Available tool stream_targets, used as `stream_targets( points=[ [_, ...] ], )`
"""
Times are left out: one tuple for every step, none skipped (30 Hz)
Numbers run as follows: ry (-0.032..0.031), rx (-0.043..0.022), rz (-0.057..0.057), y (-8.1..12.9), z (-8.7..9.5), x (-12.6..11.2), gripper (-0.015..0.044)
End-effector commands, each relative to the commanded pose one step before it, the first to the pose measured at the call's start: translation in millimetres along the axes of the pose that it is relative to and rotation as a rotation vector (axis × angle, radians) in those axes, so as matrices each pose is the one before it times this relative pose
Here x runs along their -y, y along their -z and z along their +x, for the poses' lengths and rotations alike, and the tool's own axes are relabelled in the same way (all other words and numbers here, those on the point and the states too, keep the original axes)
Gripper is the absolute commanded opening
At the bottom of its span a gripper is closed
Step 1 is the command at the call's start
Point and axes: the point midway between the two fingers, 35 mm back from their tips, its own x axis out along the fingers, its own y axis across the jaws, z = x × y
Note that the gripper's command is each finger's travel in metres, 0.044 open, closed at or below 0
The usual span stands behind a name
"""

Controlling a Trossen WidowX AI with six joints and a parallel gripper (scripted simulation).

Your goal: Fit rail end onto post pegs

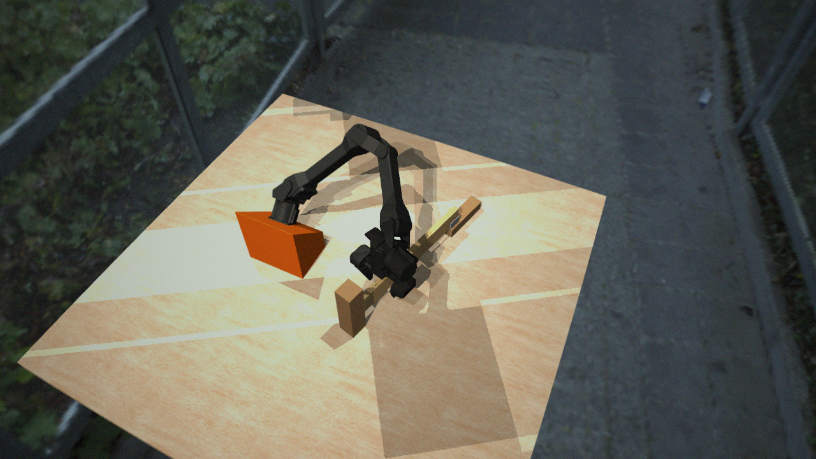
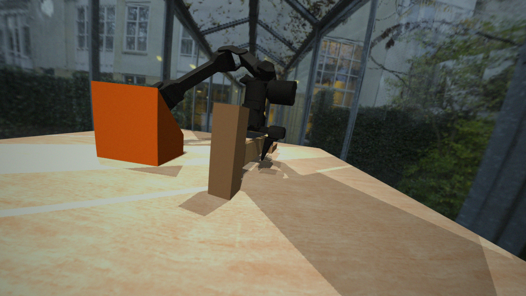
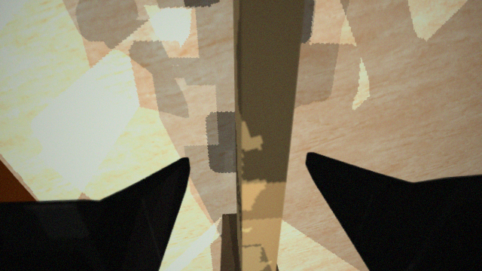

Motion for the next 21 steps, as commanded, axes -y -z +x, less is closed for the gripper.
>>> stream_targets(
  points=[
    [-0.00054,-0.00080,0.0000,0.00,0.15,-0.08,0.0440],
    [0.00029,-0.00026,0.0000,-1.66,-1.66,0.14,0.0440],
    [0.00085,-0.00077,0.0000,-4.99,-5.00,0.33,0.0440],
    [0.00141,-0.00127,0.0001,-8.39,-8.35,0.21,0.0440],
    [0.00140,-0.00125,0.0001,-8.46,-8.37,-0.21,0.0440],
    [0.00083,-0.00075,0.0001,-5.11,-5.03,-0.33,0.0440],
    [0.00028,-0.00025,0.0000,-1.71,-1.68,-0.14,0.0440],
    [0.00000,0.00000,0.0000,0.00,0.00,0.00,0.0440],
    [0.00000,0.00000,0.0000,0.00,0.00,0.00,0.0440],
    [0.00000,0.00000,0.0000,0.00,0.00,0.00,0.0440],
    [0.00000,0.00000,0.0000,0.00,0.00,0.00,0.0440],
    [0.00000,0.00000,0.0000,0.00,0.00,0.00,0.0440],
    [0.00000,0.00000,0.0000,0.00,0.00,0.00,0.0440],
    [0.00000,0.00000,0.0000,0.00,0.00,0.00,0.0440],
    [0.00000,0.00000,0.0000,0.00,0.00,0.00,0.0440],
    [0.00000,0.00000,0.0000,0.00,0.00,0.00,0.0440],
    [0.00000,0.00000,0.0000,0.00,0.00,0.00,0.0440],
    [0.00000,0.00000,0.0000,0.00,0.00,0.00,0.0440],
    [0.00000,0.00000,0.0000,0.00,0.00,0.00,0.0440],
    [0.00000,0.00000,0.0000,0.00,0.00,0.00,0.0440],
    [0.00000,0.00000,0.0000,0.00,0.00,0.00,0.0440]
  ],
)
